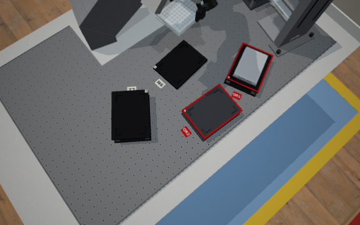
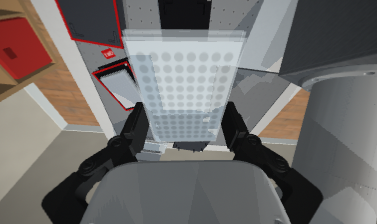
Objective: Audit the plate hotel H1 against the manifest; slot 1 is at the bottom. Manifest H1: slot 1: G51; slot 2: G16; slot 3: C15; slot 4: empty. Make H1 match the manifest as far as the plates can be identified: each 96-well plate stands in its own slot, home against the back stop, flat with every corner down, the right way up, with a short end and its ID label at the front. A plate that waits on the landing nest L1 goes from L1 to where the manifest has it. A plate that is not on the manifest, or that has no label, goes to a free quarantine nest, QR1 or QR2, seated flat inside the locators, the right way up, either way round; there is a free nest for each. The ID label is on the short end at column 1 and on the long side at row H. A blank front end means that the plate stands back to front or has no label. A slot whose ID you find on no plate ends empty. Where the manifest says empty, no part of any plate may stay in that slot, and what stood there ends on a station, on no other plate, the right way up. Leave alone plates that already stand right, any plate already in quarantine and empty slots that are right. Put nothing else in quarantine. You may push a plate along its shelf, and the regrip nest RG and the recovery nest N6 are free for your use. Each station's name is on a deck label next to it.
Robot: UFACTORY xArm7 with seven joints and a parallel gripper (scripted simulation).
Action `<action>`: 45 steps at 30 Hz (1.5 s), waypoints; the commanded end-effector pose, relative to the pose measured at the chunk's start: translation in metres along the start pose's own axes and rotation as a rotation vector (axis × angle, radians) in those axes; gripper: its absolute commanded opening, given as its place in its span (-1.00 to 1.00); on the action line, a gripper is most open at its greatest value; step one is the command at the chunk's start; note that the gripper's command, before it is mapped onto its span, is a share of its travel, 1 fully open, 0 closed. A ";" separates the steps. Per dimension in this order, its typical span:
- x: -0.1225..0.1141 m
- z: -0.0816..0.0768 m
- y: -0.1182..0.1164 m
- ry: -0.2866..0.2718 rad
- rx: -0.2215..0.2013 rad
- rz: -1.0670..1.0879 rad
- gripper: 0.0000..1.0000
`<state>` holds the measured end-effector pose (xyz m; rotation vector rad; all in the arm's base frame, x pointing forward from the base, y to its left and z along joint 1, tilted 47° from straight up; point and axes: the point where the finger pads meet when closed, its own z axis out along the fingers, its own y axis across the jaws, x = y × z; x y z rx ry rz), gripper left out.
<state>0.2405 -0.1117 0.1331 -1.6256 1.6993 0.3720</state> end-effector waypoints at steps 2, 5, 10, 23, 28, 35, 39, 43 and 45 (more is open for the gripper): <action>0.000 -0.017 0.000 0.002 0.001 0.000 -1.00; 0.000 -0.027 0.000 0.002 0.001 0.000 -1.00; 0.000 -0.044 0.000 0.002 0.001 0.000 -1.00; 0.000 -0.080 0.000 0.002 0.001 0.000 -1.00; 0.000 -0.097 0.000 0.002 0.001 0.000 -1.00; 0.000 -0.109 0.000 0.002 0.001 0.000 -1.00; -0.009 -0.109 -0.004 0.002 0.001 -0.066 -1.00; -0.027 -0.109 -0.014 0.002 0.001 -0.200 -1.00; -0.036 -0.109 -0.018 0.002 0.002 -0.266 -1.00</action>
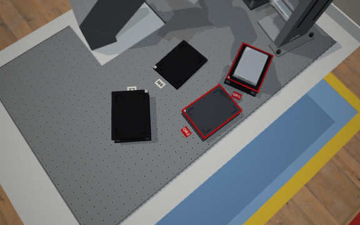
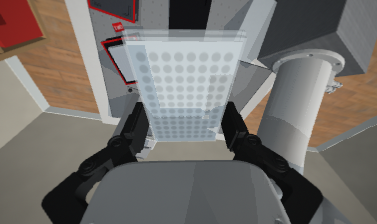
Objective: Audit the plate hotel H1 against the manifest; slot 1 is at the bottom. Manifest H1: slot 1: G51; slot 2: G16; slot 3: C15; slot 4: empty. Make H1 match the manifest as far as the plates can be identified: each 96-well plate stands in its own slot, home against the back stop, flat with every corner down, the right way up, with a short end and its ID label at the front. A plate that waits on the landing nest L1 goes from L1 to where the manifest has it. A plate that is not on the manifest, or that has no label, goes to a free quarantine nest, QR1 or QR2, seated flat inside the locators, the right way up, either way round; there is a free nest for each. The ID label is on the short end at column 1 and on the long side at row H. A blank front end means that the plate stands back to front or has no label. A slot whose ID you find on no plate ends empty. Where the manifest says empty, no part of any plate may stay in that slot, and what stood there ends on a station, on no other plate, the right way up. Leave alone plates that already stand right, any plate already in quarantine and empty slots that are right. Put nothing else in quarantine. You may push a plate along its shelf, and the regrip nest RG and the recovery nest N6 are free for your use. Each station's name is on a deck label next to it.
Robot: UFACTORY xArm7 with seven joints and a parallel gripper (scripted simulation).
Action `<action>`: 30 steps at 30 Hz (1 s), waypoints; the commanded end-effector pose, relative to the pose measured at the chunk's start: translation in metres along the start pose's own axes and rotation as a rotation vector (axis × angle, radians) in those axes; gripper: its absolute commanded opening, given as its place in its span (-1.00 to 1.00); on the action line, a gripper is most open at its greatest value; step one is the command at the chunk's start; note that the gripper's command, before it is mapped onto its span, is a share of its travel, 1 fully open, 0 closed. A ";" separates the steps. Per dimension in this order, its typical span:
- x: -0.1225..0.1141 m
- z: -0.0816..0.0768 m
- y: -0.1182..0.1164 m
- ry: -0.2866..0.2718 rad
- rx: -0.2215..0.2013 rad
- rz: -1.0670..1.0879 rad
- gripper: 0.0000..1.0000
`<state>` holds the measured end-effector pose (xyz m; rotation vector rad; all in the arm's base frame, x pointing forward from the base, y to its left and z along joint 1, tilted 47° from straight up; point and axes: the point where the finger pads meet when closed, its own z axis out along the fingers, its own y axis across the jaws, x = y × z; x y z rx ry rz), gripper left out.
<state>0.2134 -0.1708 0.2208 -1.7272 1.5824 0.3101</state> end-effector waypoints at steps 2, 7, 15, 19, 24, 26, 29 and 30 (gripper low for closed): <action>-0.025 -0.002 -0.018 0.003 0.003 -0.202 -1.00; -0.037 -0.002 -0.027 0.003 0.003 -0.302 -1.00; -0.067 -0.002 -0.048 0.003 0.003 -0.569 -1.00; -0.086 -0.002 -0.053 0.003 0.003 -0.702 -1.00; -0.101 -0.002 -0.056 0.003 0.003 -0.802 -1.00; -0.111 -0.002 -0.059 0.003 0.003 -0.869 -1.00; -0.125 -0.002 -0.063 0.003 0.003 -0.969 -1.00; -0.130 -0.002 -0.064 0.003 0.003 -1.002 -1.00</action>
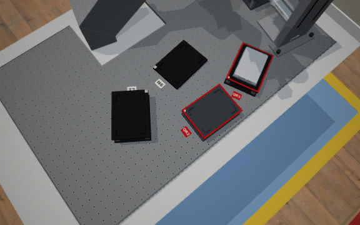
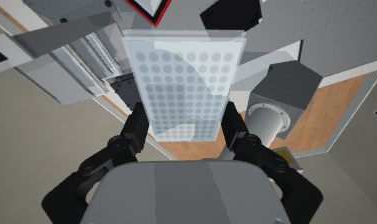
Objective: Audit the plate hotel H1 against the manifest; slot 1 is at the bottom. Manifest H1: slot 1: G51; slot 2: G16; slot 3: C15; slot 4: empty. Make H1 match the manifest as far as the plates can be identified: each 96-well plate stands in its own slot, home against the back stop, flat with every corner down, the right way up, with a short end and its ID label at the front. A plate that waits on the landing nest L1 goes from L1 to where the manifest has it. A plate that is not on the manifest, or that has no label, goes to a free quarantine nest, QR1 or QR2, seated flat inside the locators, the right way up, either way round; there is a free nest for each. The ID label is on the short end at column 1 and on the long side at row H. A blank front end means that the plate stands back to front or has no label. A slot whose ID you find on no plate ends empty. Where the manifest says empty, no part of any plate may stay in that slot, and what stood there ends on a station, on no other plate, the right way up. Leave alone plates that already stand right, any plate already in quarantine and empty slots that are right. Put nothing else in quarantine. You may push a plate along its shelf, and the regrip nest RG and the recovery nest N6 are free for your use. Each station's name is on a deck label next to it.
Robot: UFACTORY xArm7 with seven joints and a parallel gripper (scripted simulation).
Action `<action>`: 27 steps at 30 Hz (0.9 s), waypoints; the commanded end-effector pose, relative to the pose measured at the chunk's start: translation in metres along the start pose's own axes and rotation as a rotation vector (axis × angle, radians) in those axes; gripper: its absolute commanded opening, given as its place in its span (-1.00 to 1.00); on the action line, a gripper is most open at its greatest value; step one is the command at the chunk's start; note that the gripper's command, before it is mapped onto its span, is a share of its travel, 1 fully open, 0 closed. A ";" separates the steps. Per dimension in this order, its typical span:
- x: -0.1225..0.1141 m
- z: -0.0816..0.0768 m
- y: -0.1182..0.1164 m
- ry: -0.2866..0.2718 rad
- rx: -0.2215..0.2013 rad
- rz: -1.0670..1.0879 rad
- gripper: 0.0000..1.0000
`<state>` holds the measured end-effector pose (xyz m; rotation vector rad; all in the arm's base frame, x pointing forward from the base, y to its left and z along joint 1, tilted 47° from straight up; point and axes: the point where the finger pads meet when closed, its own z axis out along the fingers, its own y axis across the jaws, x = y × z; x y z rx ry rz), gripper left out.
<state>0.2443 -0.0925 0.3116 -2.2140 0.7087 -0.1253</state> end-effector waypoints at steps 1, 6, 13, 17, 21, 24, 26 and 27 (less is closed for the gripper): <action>-0.010 -0.001 -0.024 0.003 0.001 -0.171 -1.00; -0.021 -0.001 -0.047 0.003 0.001 -0.273 -1.00; -0.035 -0.001 -0.068 0.002 0.001 -0.274 -1.00; -0.049 -0.001 -0.082 0.002 0.002 -0.274 -1.00; -0.063 -0.001 -0.096 0.002 0.002 -0.274 -1.00; -0.073 -0.001 -0.107 0.002 0.002 -0.274 -1.00; -0.077 -0.001 -0.111 0.002 0.002 -0.274 -1.00; -0.077 -0.001 -0.111 0.002 0.002 -0.274 -1.00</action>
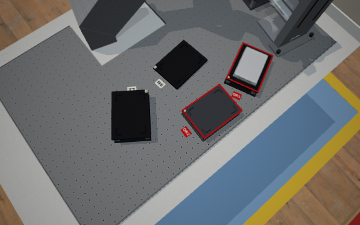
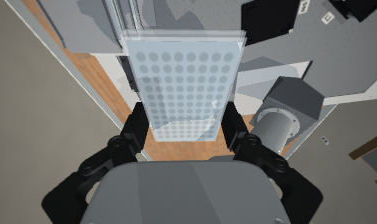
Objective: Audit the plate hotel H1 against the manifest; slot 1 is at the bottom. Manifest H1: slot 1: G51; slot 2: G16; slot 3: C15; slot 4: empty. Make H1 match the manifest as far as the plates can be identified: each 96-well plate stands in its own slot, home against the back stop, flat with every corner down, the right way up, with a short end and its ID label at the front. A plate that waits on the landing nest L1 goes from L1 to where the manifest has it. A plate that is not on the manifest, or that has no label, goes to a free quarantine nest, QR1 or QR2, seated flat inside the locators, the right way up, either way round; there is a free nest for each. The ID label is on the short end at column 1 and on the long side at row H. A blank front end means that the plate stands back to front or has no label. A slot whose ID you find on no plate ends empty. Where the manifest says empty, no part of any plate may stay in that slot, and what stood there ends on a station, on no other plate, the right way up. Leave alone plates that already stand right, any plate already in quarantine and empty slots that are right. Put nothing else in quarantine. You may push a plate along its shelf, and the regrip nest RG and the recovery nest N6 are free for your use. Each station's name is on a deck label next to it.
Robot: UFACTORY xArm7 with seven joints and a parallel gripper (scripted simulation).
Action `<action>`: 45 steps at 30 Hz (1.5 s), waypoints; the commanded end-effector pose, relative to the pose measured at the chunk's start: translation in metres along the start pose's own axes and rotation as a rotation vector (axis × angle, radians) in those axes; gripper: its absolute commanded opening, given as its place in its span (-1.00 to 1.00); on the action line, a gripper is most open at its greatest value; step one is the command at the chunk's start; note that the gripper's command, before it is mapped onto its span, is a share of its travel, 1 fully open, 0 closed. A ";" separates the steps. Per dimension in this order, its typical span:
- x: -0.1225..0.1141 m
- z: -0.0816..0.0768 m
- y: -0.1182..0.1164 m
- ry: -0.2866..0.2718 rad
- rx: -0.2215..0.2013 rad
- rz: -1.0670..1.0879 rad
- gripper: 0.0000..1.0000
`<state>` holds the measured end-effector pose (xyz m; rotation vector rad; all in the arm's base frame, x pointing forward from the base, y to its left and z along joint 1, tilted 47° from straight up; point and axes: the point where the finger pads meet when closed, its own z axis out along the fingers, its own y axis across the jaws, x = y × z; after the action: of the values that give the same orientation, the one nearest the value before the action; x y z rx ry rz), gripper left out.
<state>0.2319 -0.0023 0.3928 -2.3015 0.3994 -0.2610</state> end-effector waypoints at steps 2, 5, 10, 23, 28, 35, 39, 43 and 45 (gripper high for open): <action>-0.009 -0.002 -0.021 0.004 0.002 0.001 -1.00; -0.017 -0.002 -0.034 0.004 0.002 0.001 -1.00; -0.029 -0.002 -0.056 0.004 0.002 0.001 -1.00; -0.064 -0.002 -0.094 0.003 0.002 0.001 -1.00; -0.083 -0.002 -0.111 0.003 0.002 0.001 -1.00; -0.101 -0.002 -0.128 0.003 0.003 0.001 -1.00; -0.116 -0.002 -0.141 0.003 0.003 0.001 -1.00; -0.131 -0.002 -0.155 0.003 0.003 0.001 -1.00; -0.138 -0.002 -0.161 0.003 0.003 0.001 -1.00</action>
<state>0.1471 0.1373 0.4910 -2.3013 0.3995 -0.2608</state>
